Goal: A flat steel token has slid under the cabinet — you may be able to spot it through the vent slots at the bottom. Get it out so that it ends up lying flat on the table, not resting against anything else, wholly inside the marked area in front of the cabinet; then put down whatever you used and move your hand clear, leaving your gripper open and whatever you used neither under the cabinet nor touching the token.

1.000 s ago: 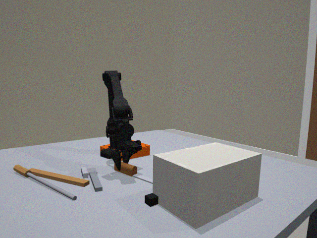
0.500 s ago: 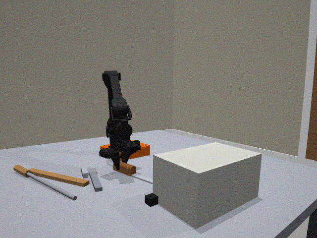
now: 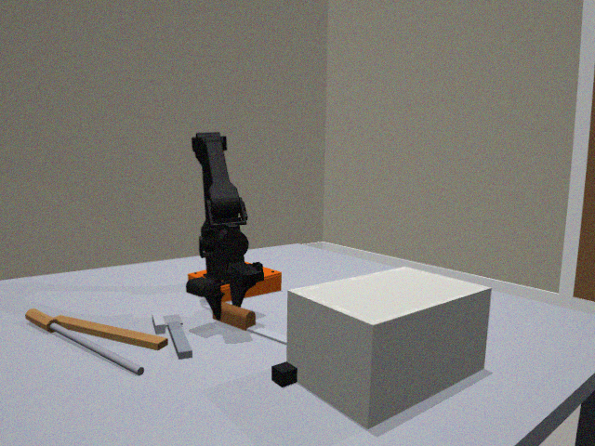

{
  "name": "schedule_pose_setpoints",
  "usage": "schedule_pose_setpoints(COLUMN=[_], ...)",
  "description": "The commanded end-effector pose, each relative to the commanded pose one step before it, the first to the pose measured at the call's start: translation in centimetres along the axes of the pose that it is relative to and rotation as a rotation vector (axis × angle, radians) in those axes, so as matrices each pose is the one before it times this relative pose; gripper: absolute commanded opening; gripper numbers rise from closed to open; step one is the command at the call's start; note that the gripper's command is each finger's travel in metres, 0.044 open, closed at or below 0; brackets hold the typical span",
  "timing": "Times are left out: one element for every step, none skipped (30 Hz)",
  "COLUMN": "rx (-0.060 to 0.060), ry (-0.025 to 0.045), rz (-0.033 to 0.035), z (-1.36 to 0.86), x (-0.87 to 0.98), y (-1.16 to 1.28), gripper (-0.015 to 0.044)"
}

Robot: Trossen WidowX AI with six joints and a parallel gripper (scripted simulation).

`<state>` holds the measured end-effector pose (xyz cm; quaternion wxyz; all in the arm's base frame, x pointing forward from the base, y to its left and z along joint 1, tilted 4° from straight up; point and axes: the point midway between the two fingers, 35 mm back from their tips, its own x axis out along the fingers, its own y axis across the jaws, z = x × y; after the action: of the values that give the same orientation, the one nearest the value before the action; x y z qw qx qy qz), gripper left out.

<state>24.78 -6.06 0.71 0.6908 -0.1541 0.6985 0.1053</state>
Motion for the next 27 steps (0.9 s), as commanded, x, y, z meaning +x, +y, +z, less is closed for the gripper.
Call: schedule_pose_setpoints(rx=[0.0001,0.0000,0.0000,0.0000,0.0000,-0.0006,0.0000,0.0000,0.0000,0.0001,0.0001,0.0001,0.0001,0.0000,0.0000,0.0036,0.0000,0.0000,0.0000,0.0000,0.0000,0.0000,0.0000,0.0000,0.0000,0.0000,0.0000], ry=[0.00030,0.00000,0.00000,0.00000,0.00000,0.00000,0.00002,0.00003,0.00004,0.00006,0.00007,0.00006,0.00005,0.00003,0.00001,-0.00630,0.00000,0.00000,0.00000,0.00000,0.00000,0.00000,0.00000,0.00000,0.00000,0.00000,0.00000], rz=[-0.00179,0.00000,0.00000,0.00000,0.00000,0.00001,0.00000,0.00000,0.00000,0.00000,0.00000,0.00000,0.00000,0.00000,0.00000,-0.00216,0.00000,0.00000,0.00000,0.00000,0.00000,0.00000,0.00000,0.00000,0.00000,0.00000,0.00000], z=[0.000,0.000,0.000,0.000,0.000,0.007,-0.016,-0.033,-0.043,-0.056,-0.073,-0.065,-0.053,-0.035,-0.012,0.366,0.000,0.000,0.000,0.000,0.000,0.000,0.000,0.000,0.000,0.000,0.000], x=[0.022,0.000,0.000,0.000,0.000,0.000,0.017,0.035,0.045,0.059,0.077,0.068,0.055,0.036,0.013,-0.299,0.000,0.000,0.000,0.000,0.000,0.000,0.000,0.000,0.000,0.000,0.000], y=[0.002,0.000,0.000,0.000,0.000,0.008,0.002,0.004,0.005,0.007,0.009,0.008,0.007,0.005,0.002,-0.151,0.000,0.000,0.000,0.000,0.000,0.000,0.000,0.000,0.000,0.000,0.000], gripper=[0.0270,0.0270,0.0270,0.0270,0.0270,0.0270,0.0270,0.0270,0.0270,0.0270,0.0270,0.0270,0.0270,0.0270,0.0270,0.0244,0.0217,0.0191,0.0165,0.0158,0.0151,0.0145,0.0138,0.0131,0.0125,0.0118,0.0111])
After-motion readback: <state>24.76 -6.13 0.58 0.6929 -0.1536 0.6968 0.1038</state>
